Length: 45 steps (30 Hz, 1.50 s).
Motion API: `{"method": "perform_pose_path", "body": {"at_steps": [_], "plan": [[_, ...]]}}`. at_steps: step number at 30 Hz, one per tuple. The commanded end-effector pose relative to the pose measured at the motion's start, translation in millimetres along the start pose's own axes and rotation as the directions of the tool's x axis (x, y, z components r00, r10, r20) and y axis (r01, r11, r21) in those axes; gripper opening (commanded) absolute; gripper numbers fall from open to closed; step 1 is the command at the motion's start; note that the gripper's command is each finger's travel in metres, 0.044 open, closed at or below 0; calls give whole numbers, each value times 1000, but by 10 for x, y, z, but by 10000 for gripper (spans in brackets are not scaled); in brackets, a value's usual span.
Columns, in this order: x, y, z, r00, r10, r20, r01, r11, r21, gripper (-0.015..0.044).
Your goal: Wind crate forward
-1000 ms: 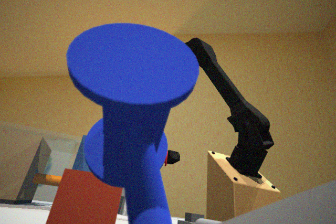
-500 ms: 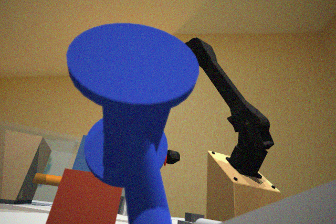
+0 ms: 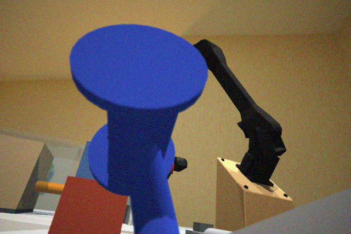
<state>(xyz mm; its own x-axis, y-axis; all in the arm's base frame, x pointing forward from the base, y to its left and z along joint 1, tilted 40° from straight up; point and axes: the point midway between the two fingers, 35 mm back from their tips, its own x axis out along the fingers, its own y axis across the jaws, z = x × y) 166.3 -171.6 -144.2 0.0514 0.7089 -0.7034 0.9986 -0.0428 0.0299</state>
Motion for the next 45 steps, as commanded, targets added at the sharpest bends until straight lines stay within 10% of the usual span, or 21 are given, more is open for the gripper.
{"method": "perform_pose_path", "body": {"at_steps": [1,8,17,25,41,45], "plan": [[15,-31,-12,1000,-15,-5,15,1000,1,394],[-69,-17,-4,1000,-15,3,15,1000,1,440],[-1265,19,-125,994,-19,108,19,1000,1,440],[-1291,42,-109,992,-4,125,4,1000,0,440],[-1291,42,-109,992,-4,125,4,1000,0,20],[-1291,42,-109,992,-4,125,4,1000,0,0]]}}
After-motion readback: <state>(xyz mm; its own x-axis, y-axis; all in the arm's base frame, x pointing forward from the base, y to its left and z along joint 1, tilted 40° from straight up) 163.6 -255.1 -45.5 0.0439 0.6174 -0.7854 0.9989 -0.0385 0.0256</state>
